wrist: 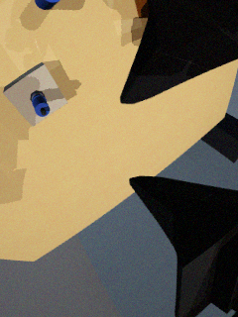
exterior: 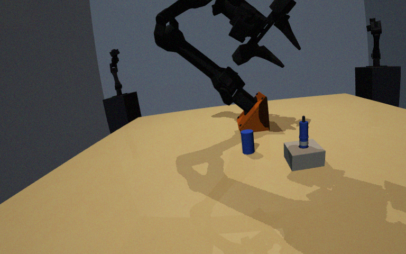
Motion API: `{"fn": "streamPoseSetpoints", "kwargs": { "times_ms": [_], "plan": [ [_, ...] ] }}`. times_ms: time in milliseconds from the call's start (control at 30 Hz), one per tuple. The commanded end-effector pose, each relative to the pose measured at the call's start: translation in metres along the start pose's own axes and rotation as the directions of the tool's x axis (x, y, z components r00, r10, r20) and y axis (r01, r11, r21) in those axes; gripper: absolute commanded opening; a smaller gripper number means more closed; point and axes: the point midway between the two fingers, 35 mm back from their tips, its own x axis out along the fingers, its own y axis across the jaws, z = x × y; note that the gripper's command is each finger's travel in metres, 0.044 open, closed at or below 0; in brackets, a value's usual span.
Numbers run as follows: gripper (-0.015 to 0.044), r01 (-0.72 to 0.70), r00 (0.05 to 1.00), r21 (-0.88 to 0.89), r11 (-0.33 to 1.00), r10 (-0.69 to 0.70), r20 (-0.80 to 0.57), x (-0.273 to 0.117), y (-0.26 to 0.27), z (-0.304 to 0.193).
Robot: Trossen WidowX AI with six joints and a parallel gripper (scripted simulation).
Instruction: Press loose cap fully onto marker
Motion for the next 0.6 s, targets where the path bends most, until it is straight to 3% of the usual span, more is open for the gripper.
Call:
{"fn": "streamPoseSetpoints", "kwargs": {
  "times_ms": [0, 200, 567],
  "plan": [
    [0.0254, 0.276, 0.956, 0.141, 0.951, -0.287, 0.059, 0.011, -0.058, 0.016],
    [0.0254, 0.555, 0.777, 0.301, 0.776, -0.613, 0.147, -0.001, -0.129, 0.039],
    [0.0254, 0.560, 0.770, 0.305, 0.770, -0.620, 0.150, 0.016, -0.138, 0.038]
  ]
}}
